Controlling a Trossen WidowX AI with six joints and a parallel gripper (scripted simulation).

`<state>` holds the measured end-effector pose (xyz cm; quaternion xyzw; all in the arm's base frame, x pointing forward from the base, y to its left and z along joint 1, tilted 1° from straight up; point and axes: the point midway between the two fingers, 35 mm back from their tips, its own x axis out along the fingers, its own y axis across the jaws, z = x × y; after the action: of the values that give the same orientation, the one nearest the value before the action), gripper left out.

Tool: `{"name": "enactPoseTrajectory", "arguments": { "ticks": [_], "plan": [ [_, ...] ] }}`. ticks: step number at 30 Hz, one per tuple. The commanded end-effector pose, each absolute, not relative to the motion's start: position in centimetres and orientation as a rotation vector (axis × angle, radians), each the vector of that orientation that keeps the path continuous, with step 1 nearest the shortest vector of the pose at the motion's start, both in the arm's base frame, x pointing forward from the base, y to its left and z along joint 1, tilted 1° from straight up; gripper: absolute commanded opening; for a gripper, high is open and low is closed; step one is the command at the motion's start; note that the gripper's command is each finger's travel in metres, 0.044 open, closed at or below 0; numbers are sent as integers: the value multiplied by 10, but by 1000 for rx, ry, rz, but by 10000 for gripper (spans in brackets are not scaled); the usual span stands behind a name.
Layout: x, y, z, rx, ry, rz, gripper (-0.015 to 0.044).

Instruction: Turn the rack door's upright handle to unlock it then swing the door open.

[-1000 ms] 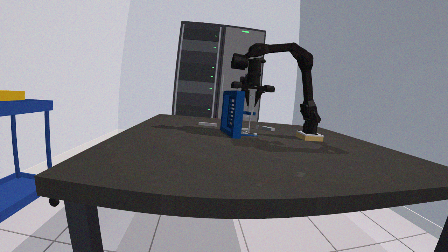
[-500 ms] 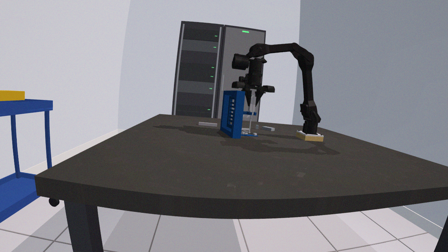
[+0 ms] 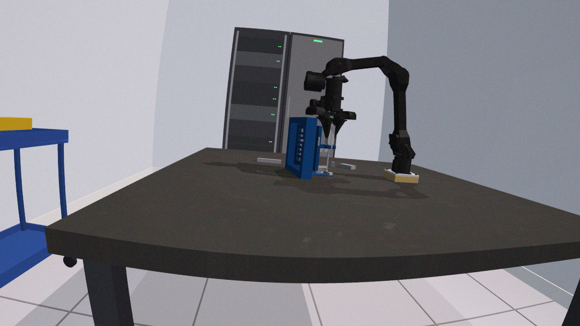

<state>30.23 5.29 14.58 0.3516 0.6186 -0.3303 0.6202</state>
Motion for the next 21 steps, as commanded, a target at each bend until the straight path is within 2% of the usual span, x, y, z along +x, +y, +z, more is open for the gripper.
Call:
{"name": "enactPoseTrajectory", "arguments": {
  "ticks": [1,21],
  "plan": [
    [301,49,146,738,1435,-679,26],
    [283,17,144,485,1499,-436,26]
  ]
}}
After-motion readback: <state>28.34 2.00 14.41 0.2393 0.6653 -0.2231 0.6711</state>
